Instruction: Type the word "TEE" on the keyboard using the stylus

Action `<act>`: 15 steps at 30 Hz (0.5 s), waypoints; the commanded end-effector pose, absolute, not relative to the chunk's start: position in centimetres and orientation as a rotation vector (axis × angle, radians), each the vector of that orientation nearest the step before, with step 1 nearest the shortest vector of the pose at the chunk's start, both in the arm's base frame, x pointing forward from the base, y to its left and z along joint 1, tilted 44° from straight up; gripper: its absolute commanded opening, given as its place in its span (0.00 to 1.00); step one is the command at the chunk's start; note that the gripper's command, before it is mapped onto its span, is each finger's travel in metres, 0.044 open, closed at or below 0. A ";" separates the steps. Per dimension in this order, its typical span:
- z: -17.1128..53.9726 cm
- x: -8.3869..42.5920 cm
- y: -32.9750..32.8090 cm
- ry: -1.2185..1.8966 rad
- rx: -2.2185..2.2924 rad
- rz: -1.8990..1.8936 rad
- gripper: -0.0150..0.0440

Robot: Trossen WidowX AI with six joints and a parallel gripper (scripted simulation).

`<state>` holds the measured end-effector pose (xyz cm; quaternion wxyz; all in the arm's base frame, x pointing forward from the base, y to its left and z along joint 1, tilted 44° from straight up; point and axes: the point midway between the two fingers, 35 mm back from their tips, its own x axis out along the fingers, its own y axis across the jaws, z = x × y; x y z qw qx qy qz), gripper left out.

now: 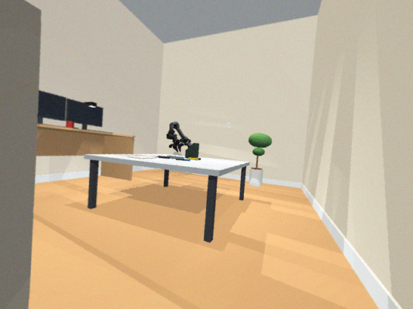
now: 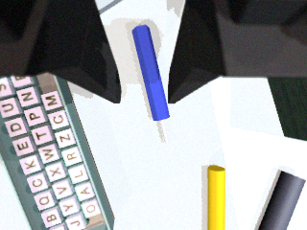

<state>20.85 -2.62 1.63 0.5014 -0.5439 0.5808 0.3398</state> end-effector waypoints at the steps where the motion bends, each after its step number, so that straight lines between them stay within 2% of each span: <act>1: 1.1 19.0 -3.5 1.243 -1.495 1.075 0.51; 15: 0.9 19.0 -3.7 1.244 -1.495 1.075 0.51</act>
